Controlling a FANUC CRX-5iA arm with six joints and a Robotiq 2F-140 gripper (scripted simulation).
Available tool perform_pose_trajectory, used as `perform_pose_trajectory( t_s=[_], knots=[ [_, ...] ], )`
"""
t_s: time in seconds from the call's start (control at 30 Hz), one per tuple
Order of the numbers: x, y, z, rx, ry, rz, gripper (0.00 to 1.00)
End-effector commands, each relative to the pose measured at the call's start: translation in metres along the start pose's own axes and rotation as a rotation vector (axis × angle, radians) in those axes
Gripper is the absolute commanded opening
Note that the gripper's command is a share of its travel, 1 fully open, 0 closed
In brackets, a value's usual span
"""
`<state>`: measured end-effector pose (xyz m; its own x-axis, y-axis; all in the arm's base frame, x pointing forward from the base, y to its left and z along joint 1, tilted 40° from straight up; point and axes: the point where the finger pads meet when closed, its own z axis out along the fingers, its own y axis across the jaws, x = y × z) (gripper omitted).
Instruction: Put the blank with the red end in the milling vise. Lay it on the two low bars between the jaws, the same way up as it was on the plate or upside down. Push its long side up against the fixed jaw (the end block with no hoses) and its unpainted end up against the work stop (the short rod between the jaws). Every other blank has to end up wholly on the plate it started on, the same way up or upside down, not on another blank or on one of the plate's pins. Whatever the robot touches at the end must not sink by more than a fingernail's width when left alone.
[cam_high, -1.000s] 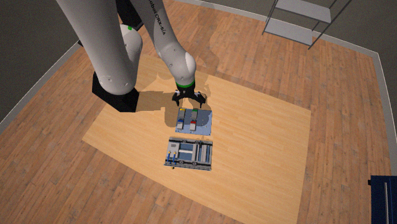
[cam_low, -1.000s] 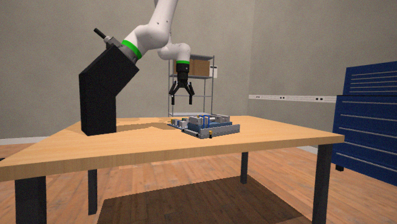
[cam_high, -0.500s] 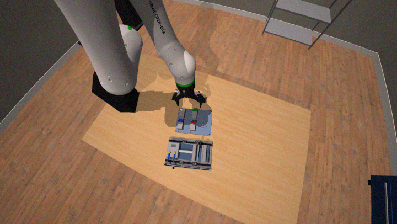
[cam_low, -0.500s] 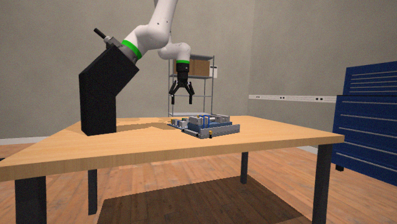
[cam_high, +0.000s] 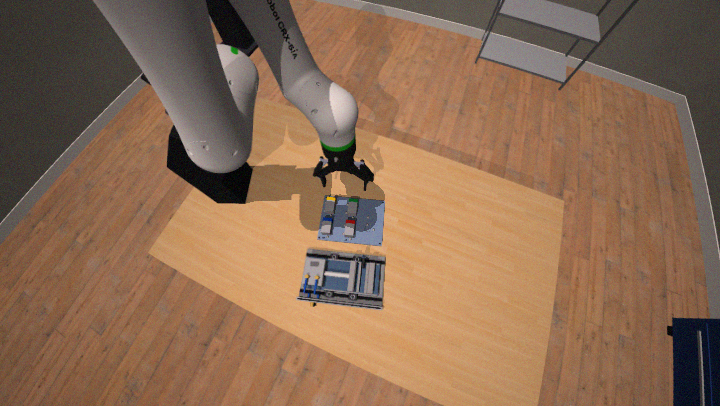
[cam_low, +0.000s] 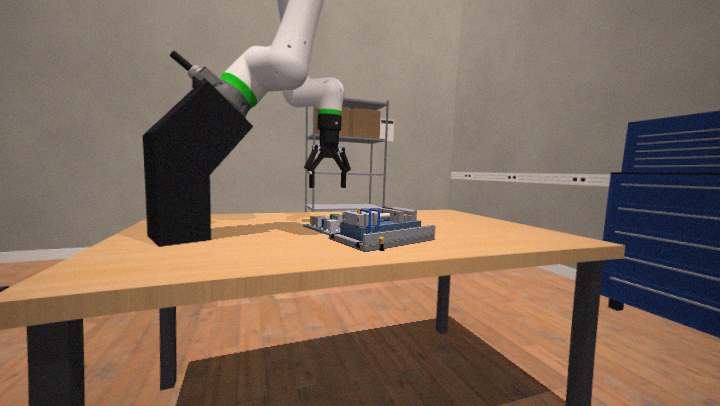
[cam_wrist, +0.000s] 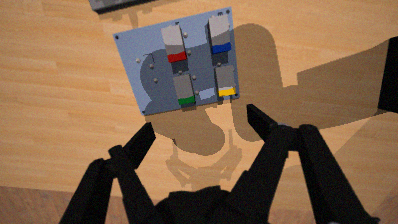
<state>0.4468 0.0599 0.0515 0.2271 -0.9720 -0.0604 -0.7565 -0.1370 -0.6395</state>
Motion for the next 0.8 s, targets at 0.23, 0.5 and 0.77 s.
perform_pose_trajectory(
  t_s=[0.23, 0.5, 0.77],
  knots=[
    [-0.0065, -0.001, -0.0011, 0.001, 0.001, 0.0, 1.0],
    [-0.0052, -0.0007, -0.0009, 0.003, 0.004, 0.0, 1.0],
    [-0.0042, -0.0006, -0.0008, 0.004, 0.005, 0.001, 1.0]
  ],
)
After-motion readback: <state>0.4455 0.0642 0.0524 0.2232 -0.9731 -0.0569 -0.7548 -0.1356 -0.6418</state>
